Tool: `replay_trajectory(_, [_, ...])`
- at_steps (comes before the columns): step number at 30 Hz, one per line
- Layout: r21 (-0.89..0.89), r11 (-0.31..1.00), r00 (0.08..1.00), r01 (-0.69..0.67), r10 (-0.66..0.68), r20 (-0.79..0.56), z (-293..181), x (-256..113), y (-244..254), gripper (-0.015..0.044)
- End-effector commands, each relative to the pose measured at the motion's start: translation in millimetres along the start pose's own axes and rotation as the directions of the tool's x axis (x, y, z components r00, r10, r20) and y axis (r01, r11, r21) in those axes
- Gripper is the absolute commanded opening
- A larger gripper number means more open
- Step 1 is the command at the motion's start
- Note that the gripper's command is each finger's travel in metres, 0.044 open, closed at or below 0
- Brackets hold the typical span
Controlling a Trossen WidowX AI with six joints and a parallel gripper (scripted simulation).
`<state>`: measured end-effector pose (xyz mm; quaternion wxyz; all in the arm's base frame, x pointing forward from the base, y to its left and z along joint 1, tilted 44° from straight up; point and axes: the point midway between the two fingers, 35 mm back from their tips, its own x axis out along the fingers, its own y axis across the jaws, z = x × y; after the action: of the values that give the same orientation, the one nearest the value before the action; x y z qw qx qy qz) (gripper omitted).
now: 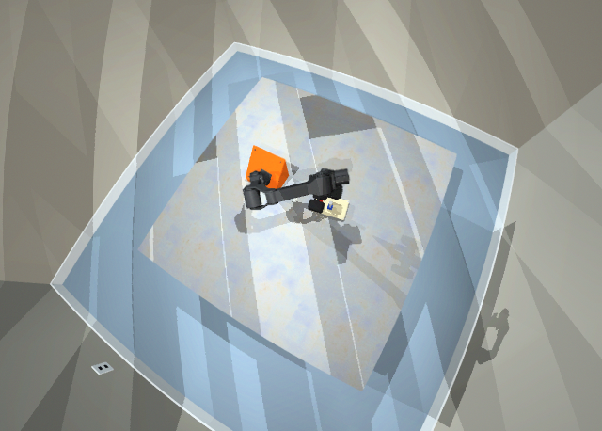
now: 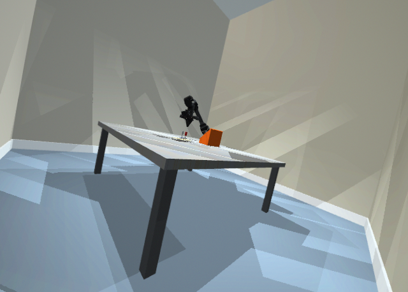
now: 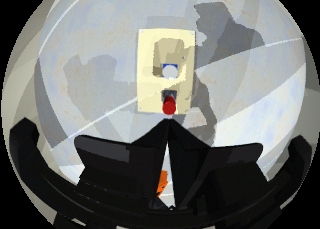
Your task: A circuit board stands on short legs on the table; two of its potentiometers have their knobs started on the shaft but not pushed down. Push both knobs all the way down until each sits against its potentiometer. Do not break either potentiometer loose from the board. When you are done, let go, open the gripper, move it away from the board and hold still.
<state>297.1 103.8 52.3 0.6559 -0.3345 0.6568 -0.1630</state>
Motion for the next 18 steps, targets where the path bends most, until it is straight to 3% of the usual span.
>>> replay_trajectory(1, [-0.053,0.998,0.999,0.038,-0.039,-0.013,-3.5,2.2,0.9,0.0])
replay_trajectory(18, [-0.053,0.998,0.999,0.039,-0.039,-0.013,-3.7,24.7,-0.1,0.0])
